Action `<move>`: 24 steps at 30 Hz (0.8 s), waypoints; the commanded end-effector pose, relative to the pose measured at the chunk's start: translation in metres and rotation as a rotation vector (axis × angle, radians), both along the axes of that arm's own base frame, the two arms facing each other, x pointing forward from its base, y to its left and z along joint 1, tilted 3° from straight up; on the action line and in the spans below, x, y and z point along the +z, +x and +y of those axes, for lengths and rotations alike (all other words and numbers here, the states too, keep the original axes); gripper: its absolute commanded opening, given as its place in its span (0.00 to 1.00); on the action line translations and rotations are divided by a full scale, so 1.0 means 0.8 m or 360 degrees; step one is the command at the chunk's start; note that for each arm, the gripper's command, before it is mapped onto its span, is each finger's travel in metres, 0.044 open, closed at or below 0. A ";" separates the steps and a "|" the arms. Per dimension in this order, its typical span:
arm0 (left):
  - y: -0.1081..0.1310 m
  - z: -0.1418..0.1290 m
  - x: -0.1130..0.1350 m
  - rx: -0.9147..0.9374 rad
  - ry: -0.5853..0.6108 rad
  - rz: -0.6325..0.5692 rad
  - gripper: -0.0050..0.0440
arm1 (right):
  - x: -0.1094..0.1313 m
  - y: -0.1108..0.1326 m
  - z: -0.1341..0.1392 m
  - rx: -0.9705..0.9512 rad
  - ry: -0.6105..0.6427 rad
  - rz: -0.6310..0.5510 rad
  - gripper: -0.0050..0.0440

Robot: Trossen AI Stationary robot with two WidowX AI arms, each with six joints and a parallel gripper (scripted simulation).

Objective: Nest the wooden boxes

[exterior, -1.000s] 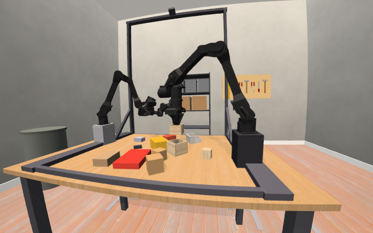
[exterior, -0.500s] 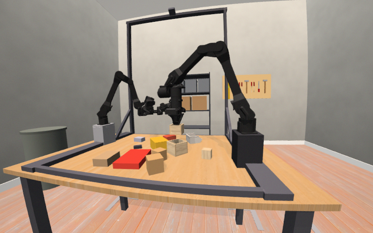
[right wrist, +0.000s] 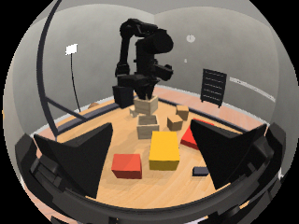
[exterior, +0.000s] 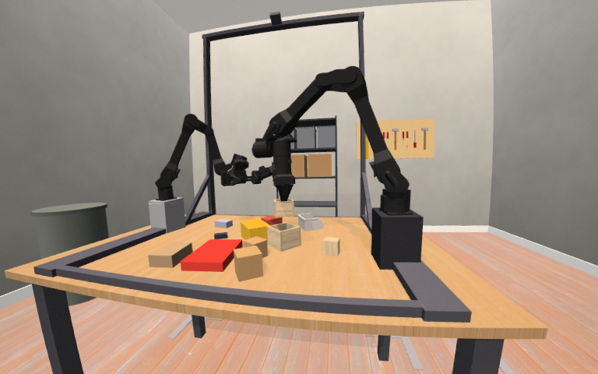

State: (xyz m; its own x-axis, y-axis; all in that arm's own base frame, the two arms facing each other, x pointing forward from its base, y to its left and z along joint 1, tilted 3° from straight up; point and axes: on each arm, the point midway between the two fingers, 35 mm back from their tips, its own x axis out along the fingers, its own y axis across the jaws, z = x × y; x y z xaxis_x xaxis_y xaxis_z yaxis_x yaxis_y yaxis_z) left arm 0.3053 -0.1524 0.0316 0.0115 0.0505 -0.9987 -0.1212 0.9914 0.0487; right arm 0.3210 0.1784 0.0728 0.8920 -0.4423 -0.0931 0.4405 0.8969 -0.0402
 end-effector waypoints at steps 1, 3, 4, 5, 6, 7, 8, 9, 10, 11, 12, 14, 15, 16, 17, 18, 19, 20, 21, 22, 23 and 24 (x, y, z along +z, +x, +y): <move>0.005 -0.001 0.003 0.0188 -0.0009 -0.0023 0.64 | 0.004 0.000 0.000 -0.0001 0.0006 -0.0010 0.92; 0.005 -0.001 0.003 0.0299 -0.0011 -0.0029 0.64 | 0.004 0.000 0.000 -0.0001 0.0006 -0.0010 0.92; 0.005 -0.001 0.003 0.0354 -0.0012 -0.0031 0.64 | 0.004 0.000 0.000 -0.0001 0.0006 -0.0010 0.92; 0.005 -0.001 0.003 0.0409 -0.0013 -0.0034 0.64 | 0.004 0.000 0.000 -0.0001 0.0006 -0.0010 0.92; 0.005 -0.001 0.003 0.0464 -0.0014 -0.0037 0.64 | 0.004 0.000 0.000 -0.0001 0.0006 -0.0010 0.92; 0.005 -0.001 0.003 0.0519 -0.0015 -0.0039 0.64 | 0.004 0.000 0.000 -0.0001 0.0006 -0.0010 0.92; 0.005 -0.001 0.003 0.0575 -0.0015 -0.0042 0.64 | 0.004 0.000 0.000 -0.0001 0.0006 -0.0010 0.92; 0.005 -0.001 0.003 0.0630 -0.0016 -0.0045 0.64 | 0.004 0.000 0.000 -0.0001 0.0006 -0.0010 0.92; 0.005 -0.001 0.003 0.0685 -0.0017 -0.0047 0.64 | 0.004 0.000 0.000 -0.0001 0.0006 -0.0010 0.92; 0.005 -0.001 0.003 0.0740 -0.0018 -0.0050 0.64 | 0.004 0.000 0.000 -0.0001 0.0006 -0.0010 0.92; 0.005 -0.001 0.003 0.0795 -0.0019 -0.0053 0.64 | 0.004 0.000 0.000 -0.0001 0.0006 -0.0010 0.92; 0.005 -0.001 0.003 0.0906 -0.0021 -0.0058 0.64 | 0.004 0.000 0.000 -0.0001 0.0006 -0.0010 0.92; 0.005 -0.001 0.003 0.0961 -0.0021 -0.0060 0.64 | 0.004 0.000 0.000 -0.0001 0.0006 -0.0010 0.92; 0.005 -0.001 0.003 0.0961 -0.0021 -0.0060 0.64 | 0.004 0.000 0.000 -0.0001 0.0006 -0.0010 0.92; 0.005 -0.001 0.003 0.0961 -0.0021 -0.0060 0.64 | 0.004 0.000 0.000 -0.0001 0.0006 -0.0010 0.92; 0.005 -0.001 0.003 0.1016 -0.0022 -0.0063 0.64 | 0.004 0.000 0.000 -0.0001 0.0006 -0.0010 0.92; 0.005 -0.001 0.003 0.1071 -0.0023 -0.0066 0.64 | 0.004 0.000 0.000 -0.0001 0.0006 -0.0010 0.92; 0.005 -0.001 0.003 0.1126 -0.0024 -0.0068 0.64 | 0.004 0.000 0.000 -0.0001 0.0006 -0.0010 0.92; 0.005 -0.001 0.003 0.1182 -0.0025 -0.0071 0.64 | 0.004 0.000 0.000 -0.0001 0.0006 -0.0010 0.92; 0.005 -0.001 0.003 0.1237 -0.0026 -0.0073 0.64 | 0.004 0.000 0.000 -0.0001 0.0006 -0.0010 0.92; 0.005 -0.001 0.003 0.1292 -0.0026 -0.0076 0.64 | 0.004 0.000 0.000 -0.0001 0.0006 -0.0010 0.92; 0.005 -0.001 0.003 0.1347 -0.0027 -0.0079 0.64 | 0.004 0.000 0.000 -0.0001 0.0006 -0.0010 0.92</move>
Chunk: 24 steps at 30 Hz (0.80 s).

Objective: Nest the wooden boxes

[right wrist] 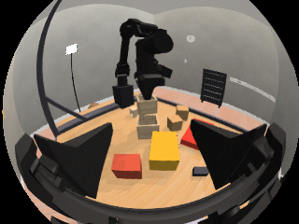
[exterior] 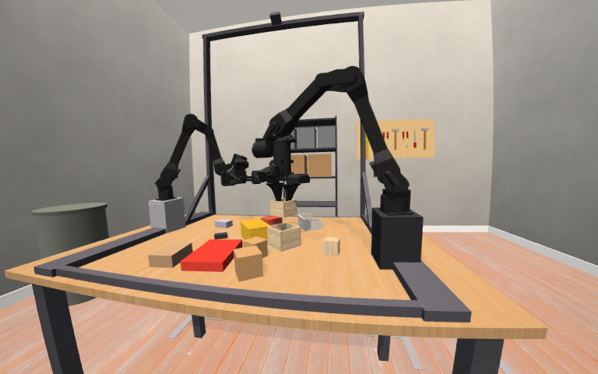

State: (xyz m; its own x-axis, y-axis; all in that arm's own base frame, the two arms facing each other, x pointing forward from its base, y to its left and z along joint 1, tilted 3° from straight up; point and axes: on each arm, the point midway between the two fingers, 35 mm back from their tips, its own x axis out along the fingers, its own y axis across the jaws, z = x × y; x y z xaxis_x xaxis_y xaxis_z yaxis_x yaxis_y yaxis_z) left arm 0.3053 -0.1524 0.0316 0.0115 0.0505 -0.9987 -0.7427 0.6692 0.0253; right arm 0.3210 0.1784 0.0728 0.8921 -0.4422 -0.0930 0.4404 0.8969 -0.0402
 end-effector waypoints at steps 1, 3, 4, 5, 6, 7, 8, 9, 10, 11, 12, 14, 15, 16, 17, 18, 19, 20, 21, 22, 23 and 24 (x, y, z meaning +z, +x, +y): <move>0.005 -0.001 0.003 0.0265 -0.0010 -0.0027 0.64 | 0.004 0.000 0.000 -0.0001 0.0006 -0.0010 0.92; 0.005 -0.001 0.003 0.0375 -0.0012 -0.0032 0.64 | 0.004 0.000 0.000 -0.0001 0.0006 -0.0010 0.92; 0.005 -0.001 0.003 0.0430 -0.0013 -0.0035 0.64 | 0.004 0.000 0.000 -0.0001 0.0006 -0.0010 0.92; 0.005 -0.001 0.003 0.0486 -0.0014 -0.0038 0.64 | 0.004 0.000 0.000 -0.0001 0.0006 -0.0010 0.92; 0.005 -0.001 0.003 0.0541 -0.0015 -0.0040 0.64 | 0.004 0.000 0.000 -0.0001 0.0006 -0.0010 0.92; 0.005 -0.001 0.003 0.0596 -0.0016 -0.0043 0.64 | 0.004 0.000 0.000 -0.0001 0.0006 -0.0010 0.92; 0.005 -0.001 0.003 0.0651 -0.0016 -0.0045 0.64 | 0.004 0.000 0.000 -0.0001 0.0006 -0.0010 0.92; 0.005 -0.001 0.003 0.0651 -0.0016 -0.0045 0.64 | 0.004 0.000 0.000 -0.0001 0.0006 -0.0010 0.92; 0.005 -0.001 0.003 0.0651 -0.0016 -0.0045 0.64 | 0.004 0.000 0.000 -0.0001 0.0006 -0.0010 0.92; 0.005 -0.001 0.003 0.0706 -0.0017 -0.0048 0.64 | 0.004 0.000 0.000 -0.0001 0.0006 -0.0010 0.92; 0.005 -0.001 0.003 0.0762 -0.0018 -0.0051 0.64 | 0.004 0.000 0.000 -0.0001 0.0006 -0.0010 0.92; 0.005 -0.001 0.003 0.0872 -0.0020 -0.0056 0.64 | 0.004 0.000 0.000 -0.0001 0.0006 -0.0010 0.92; 0.005 -0.001 0.003 0.0927 -0.0021 -0.0059 0.64 | 0.004 0.000 0.000 -0.0001 0.0006 -0.0010 0.92; 0.005 -0.001 0.003 0.0982 -0.0021 -0.0061 0.64 | 0.004 0.000 0.000 -0.0001 0.0006 -0.0010 0.92; 0.005 -0.001 0.003 0.1038 -0.0022 -0.0064 0.64 | 0.004 0.000 0.000 -0.0001 0.0006 -0.0010 0.92; 0.005 -0.001 0.003 0.1093 -0.0023 -0.0066 0.64 | 0.004 0.000 0.000 -0.0001 0.0006 -0.0010 0.92; 0.005 -0.001 0.003 0.1148 -0.0024 -0.0069 0.64 | 0.004 0.000 0.000 -0.0001 0.0006 -0.0010 0.92; 0.005 -0.001 0.003 0.1203 -0.0025 -0.0072 0.64 | 0.004 0.000 0.000 -0.0001 0.0006 -0.0010 0.92; 0.005 -0.001 0.003 0.1258 -0.0026 -0.0074 0.64 | 0.004 0.000 0.000 -0.0001 0.0006 -0.0010 0.92; 0.005 -0.001 0.003 0.1314 -0.0027 -0.0077 0.64 | 0.004 0.000 0.000 -0.0001 0.0006 -0.0010 0.92; 0.005 -0.001 0.003 0.1369 -0.0027 -0.0080 0.64 | 0.004 0.000 0.000 -0.0001 0.0006 -0.0010 0.92; 0.005 -0.001 0.003 0.1424 -0.0028 -0.0082 0.64 | 0.004 0.000 0.000 -0.0001 0.0006 -0.0010 0.92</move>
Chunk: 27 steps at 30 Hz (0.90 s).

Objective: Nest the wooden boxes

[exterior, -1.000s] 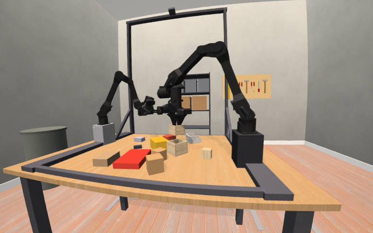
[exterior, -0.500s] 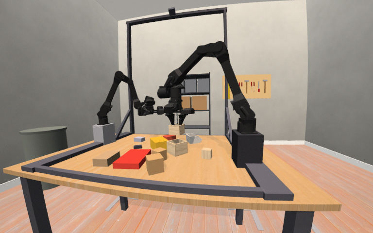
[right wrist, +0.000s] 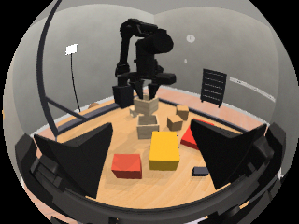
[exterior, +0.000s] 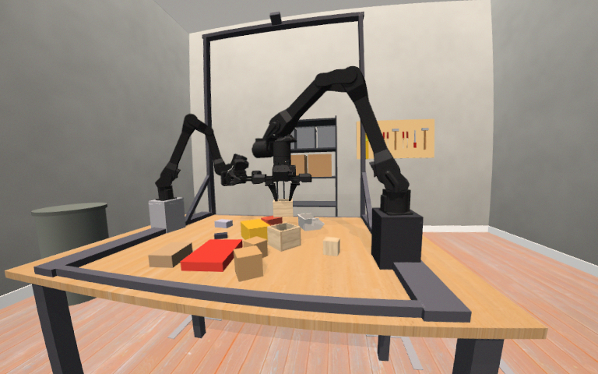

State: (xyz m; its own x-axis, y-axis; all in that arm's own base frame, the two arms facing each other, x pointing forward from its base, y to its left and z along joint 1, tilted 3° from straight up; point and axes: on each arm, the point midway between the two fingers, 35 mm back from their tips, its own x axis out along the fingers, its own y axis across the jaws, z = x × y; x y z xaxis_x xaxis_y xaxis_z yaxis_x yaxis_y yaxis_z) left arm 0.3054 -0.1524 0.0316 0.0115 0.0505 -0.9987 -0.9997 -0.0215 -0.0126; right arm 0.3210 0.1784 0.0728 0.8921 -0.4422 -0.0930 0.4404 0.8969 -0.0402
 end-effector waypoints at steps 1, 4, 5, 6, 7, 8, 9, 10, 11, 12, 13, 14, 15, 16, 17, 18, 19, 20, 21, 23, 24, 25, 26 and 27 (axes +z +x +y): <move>0.005 -0.001 0.003 0.0278 -0.0010 -0.0027 0.64 | 0.004 0.000 0.000 -0.0001 0.0006 -0.0010 0.92; 0.005 -0.001 0.003 0.0333 -0.0011 -0.0030 0.64 | 0.004 0.000 0.000 -0.0001 0.0006 -0.0010 0.92; 0.005 -0.001 0.003 0.0388 -0.0012 -0.0033 0.64 | 0.004 0.000 0.000 -0.0001 0.0006 -0.0010 0.92; 0.005 -0.001 0.003 0.0443 -0.0013 -0.0035 0.64 | 0.004 0.000 0.000 -0.0001 0.0006 -0.0010 0.92; 0.005 -0.001 0.003 0.0499 -0.0014 -0.0038 0.64 | 0.004 0.000 0.000 -0.0001 0.0006 -0.0010 0.92; 0.005 -0.001 0.003 0.0554 -0.0015 -0.0040 0.64 | 0.004 0.000 0.000 -0.0001 0.0006 -0.0010 0.92; 0.005 -0.001 0.003 0.0609 -0.0016 -0.0043 0.64 | 0.004 0.000 0.000 -0.0001 0.0006 -0.0010 0.92; 0.005 -0.001 0.003 0.0664 -0.0016 -0.0046 0.64 | 0.004 0.000 0.000 -0.0001 0.0006 -0.0010 0.92; 0.005 -0.001 0.003 0.0719 -0.0017 -0.0048 0.64 | 0.004 0.000 0.000 -0.0001 0.0006 -0.0010 0.92; 0.005 -0.001 0.003 0.0775 -0.0018 -0.0051 0.64 | 0.004 0.000 0.000 -0.0001 0.0006 -0.0010 0.92; 0.005 -0.001 0.003 0.0826 -0.0019 -0.0054 0.64 | 0.004 0.000 0.000 -0.0001 0.0006 -0.0010 0.92; 0.005 -0.001 0.003 0.0869 -0.0020 -0.0056 0.64 | 0.004 0.000 0.000 -0.0001 0.0006 -0.0010 0.92; 0.005 -0.001 0.003 0.0901 -0.0020 -0.0057 0.64 | 0.004 0.000 0.000 -0.0001 0.0006 -0.0010 0.92; 0.005 -0.001 0.003 0.0925 -0.0020 -0.0058 0.64 | 0.004 0.000 0.000 -0.0001 0.0006 -0.0010 0.92; 0.005 -0.001 0.003 0.0939 -0.0021 -0.0059 0.64 | 0.004 0.000 0.000 -0.0001 0.0006 -0.0010 0.92; 0.005 -0.001 0.003 0.0944 -0.0021 -0.0059 0.64 | 0.004 0.000 0.000 -0.0001 0.0006 -0.0010 0.92; 0.005 -0.001 0.003 0.0944 -0.0021 -0.0059 0.64 | 0.004 0.000 0.000 -0.0001 0.0006 -0.0010 0.92; 0.005 -0.001 0.003 0.0944 -0.0021 -0.0059 0.64 | 0.004 0.000 0.000 -0.0001 0.0006 -0.0010 0.92; 0.005 -0.002 0.008 0.0935 -0.0037 -0.0074 0.64 | 0.004 0.000 0.000 -0.0001 0.0006 -0.0010 0.92; 0.005 -0.001 0.002 0.0946 -0.0021 -0.0059 0.64 | 0.004 0.000 0.000 -0.0001 0.0006 -0.0010 0.92; 0.005 -0.001 0.002 0.0949 -0.0023 -0.0061 0.64 | 0.004 0.000 0.000 -0.0001 0.0006 -0.0010 0.92; 0.005 -0.001 0.000 0.0956 -0.0022 -0.0061 0.64 | 0.004 0.000 0.000 -0.0001 0.0006 -0.0010 0.92; 0.002 0.001 -0.004 0.0963 -0.0012 -0.0051 0.64 | 0.004 0.000 0.000 -0.0001 0.0006 -0.0010 0.92; 0.002 0.001 -0.006 0.0971 -0.0011 -0.0051 0.64 | 0.004 0.000 0.000 -0.0001 0.0006 -0.0010 0.92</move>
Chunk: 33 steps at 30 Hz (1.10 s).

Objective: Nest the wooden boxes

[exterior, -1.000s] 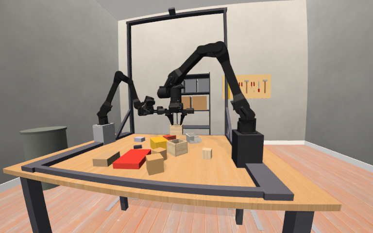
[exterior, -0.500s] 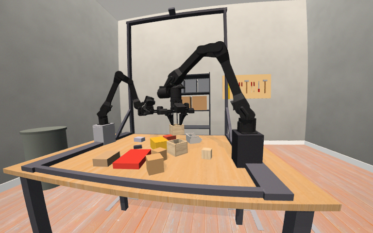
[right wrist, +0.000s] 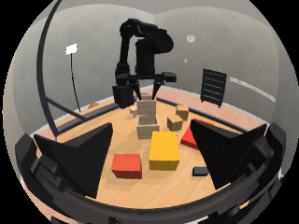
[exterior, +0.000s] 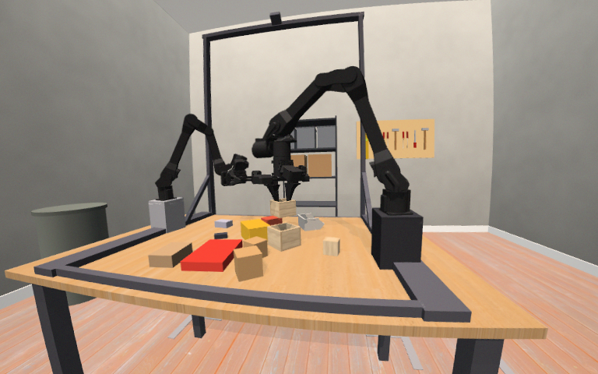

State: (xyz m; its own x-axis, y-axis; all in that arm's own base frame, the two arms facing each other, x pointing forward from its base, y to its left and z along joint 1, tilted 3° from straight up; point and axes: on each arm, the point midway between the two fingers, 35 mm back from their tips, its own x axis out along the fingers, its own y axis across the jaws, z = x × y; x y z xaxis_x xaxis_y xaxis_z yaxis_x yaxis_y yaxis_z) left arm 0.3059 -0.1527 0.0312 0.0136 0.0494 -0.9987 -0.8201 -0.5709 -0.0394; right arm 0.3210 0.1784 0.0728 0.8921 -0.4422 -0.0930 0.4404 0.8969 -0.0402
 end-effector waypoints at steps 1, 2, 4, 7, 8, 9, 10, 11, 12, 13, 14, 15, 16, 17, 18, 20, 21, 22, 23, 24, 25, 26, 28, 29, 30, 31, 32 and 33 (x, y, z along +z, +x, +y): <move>0.001 0.001 -0.007 0.0049 0.0001 -0.0001 0.64 | 0.004 0.000 0.000 -0.0001 0.0006 -0.0010 0.92; 0.001 0.002 -0.009 0.0059 0.0001 -0.0001 0.64 | 0.004 0.000 0.000 -0.0001 0.0006 -0.0010 0.92; 0.001 0.002 -0.013 0.0077 0.0001 -0.0002 0.64 | 0.004 0.000 0.000 -0.0001 0.0006 -0.0010 0.92; 0.001 0.002 -0.020 0.0090 0.0001 -0.0003 0.64 | 0.004 0.000 0.000 -0.0001 0.0006 -0.0010 0.92; 0.001 0.002 -0.023 0.0091 0.0001 -0.0003 0.64 | 0.004 0.000 0.000 -0.0001 0.0006 -0.0010 0.92; 0.001 0.002 -0.023 0.0091 0.0001 -0.0003 0.64 | 0.004 0.000 0.000 -0.0001 0.0006 -0.0010 0.92; 0.001 0.002 -0.023 0.0091 0.0001 -0.0003 0.64 | 0.004 0.000 0.000 -0.0001 0.0006 -0.0010 0.92; 0.001 0.002 -0.025 0.0090 0.0001 -0.0003 0.64 | 0.004 0.000 0.000 -0.0001 0.0006 -0.0010 0.92; 0.001 0.002 -0.027 0.0083 0.0001 -0.0002 0.64 | 0.004 0.000 0.000 -0.0001 0.0006 -0.0010 0.92; 0.001 0.003 -0.030 0.0084 0.0001 -0.0002 0.64 | 0.004 0.000 0.000 -0.0001 0.0006 -0.0010 0.92; 0.001 0.003 -0.032 0.0085 0.0001 -0.0002 0.64 | 0.004 0.000 0.000 -0.0001 0.0006 -0.0010 0.92; 0.001 0.003 -0.035 0.0086 0.0001 -0.0002 0.64 | 0.004 0.000 0.000 -0.0001 0.0006 -0.0010 0.92; 0.001 0.003 -0.037 0.0086 0.0001 -0.0002 0.64 | 0.004 0.000 0.000 -0.0001 0.0006 -0.0010 0.92; 0.001 0.003 -0.039 0.0086 0.0001 -0.0002 0.64 | 0.004 0.000 0.000 -0.0001 0.0006 -0.0010 0.92; 0.001 0.003 -0.041 0.0086 0.0001 -0.0002 0.64 | 0.004 0.000 0.000 -0.0001 0.0006 -0.0010 0.92; 0.001 0.004 -0.046 0.0085 0.0001 -0.0002 0.64 | 0.004 0.000 0.000 -0.0001 0.0006 -0.0010 0.92; 0.006 0.000 -0.037 0.0087 -0.0016 -0.0034 0.64 | 0.004 0.000 0.000 -0.0001 0.0006 -0.0010 0.92; 0.006 0.001 -0.036 0.0085 -0.0016 -0.0033 0.64 | 0.004 0.000 0.000 -0.0001 0.0006 -0.0010 0.92; 0.006 0.001 -0.035 0.0085 -0.0016 -0.0033 0.64 | 0.004 0.000 0.000 -0.0001 0.0006 -0.0010 0.92; 0.002 0.004 -0.038 0.0086 -0.0007 -0.0018 0.64 | 0.004 0.000 0.000 -0.0001 0.0006 -0.0010 0.92; 0.002 0.004 -0.037 0.0087 -0.0007 -0.0018 0.64 | 0.004 0.000 0.000 -0.0001 0.0006 -0.0010 0.92; 0.002 0.004 -0.037 0.0087 -0.0007 -0.0018 0.64 | 0.004 0.000 0.000 -0.0001 0.0006 -0.0010 0.92; 0.001 0.004 -0.037 0.0085 -0.0007 -0.0018 0.64 | 0.004 0.000 0.000 -0.0001 0.0006 -0.0010 0.92; 0.001 0.005 -0.037 0.0084 -0.0009 -0.0021 0.64 | 0.004 0.000 0.000 -0.0001 0.0006 -0.0010 0.92; 0.001 0.005 -0.037 0.0083 -0.0009 -0.0021 0.64 | 0.004 0.000 0.000 -0.0001 0.0006 -0.0010 0.92; 0.001 0.006 -0.037 0.0083 -0.0009 -0.0021 0.64 | 0.004 0.000 0.000 -0.0001 0.0006 -0.0010 0.92; 0.000 0.006 -0.038 0.0082 -0.0009 -0.0021 0.64 | 0.004 0.000 0.000 -0.0001 0.0006 -0.0010 0.92; -0.001 0.007 -0.044 0.0081 0.0002 -0.0002 0.64 | 0.004 0.000 0.000 -0.0001 0.0006 -0.0010 0.92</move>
State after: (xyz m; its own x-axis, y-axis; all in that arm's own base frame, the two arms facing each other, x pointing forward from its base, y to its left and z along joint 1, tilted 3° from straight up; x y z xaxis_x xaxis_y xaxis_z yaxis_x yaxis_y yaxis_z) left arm 0.3053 -0.1493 -0.0022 0.0120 0.0501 -0.9987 -0.7895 -0.6124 -0.0403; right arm 0.3210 0.1784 0.0728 0.8921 -0.4422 -0.0930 0.4404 0.8969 -0.0402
